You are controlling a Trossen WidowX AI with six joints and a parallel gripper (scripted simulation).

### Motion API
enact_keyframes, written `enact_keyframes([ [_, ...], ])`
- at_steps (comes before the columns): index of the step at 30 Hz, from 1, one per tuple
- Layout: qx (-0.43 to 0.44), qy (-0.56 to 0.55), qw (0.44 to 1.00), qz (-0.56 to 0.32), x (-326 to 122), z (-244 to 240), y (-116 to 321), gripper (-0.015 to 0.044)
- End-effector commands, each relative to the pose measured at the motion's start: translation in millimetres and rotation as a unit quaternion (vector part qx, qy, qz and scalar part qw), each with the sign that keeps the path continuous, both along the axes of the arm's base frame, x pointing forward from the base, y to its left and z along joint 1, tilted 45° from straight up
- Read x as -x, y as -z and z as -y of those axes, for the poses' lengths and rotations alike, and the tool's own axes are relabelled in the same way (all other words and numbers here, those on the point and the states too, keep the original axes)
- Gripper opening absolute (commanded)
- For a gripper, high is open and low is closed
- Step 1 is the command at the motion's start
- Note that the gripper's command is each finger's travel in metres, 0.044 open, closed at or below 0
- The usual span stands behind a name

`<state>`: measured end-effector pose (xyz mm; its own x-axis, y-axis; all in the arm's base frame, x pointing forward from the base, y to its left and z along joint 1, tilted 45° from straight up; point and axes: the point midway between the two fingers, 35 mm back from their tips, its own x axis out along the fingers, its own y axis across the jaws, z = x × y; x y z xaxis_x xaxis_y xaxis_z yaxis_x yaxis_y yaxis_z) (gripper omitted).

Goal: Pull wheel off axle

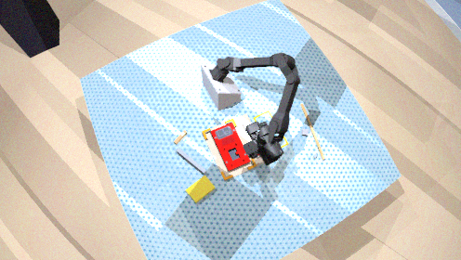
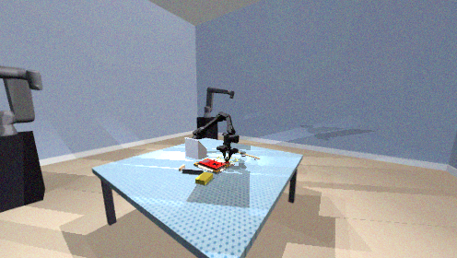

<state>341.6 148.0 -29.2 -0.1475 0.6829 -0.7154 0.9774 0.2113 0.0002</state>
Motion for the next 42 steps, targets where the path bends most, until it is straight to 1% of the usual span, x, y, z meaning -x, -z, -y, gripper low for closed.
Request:
enact_keyframes([
  [1,0.0,-0.002,1.0,0.0,0.5,-0.3,-0.1,0.0135],
  [6,0.0,-0.001,1.0,0.0,0.3,0.4,-0.8,0.0004],
  [7,0.0,-0.001,1.0,0.0,0.2,0.6,-1.1,0.0],
  [42,-0.001,0.0,1.0,0.0,-2.1,8.7,-9.0,0.0],
])
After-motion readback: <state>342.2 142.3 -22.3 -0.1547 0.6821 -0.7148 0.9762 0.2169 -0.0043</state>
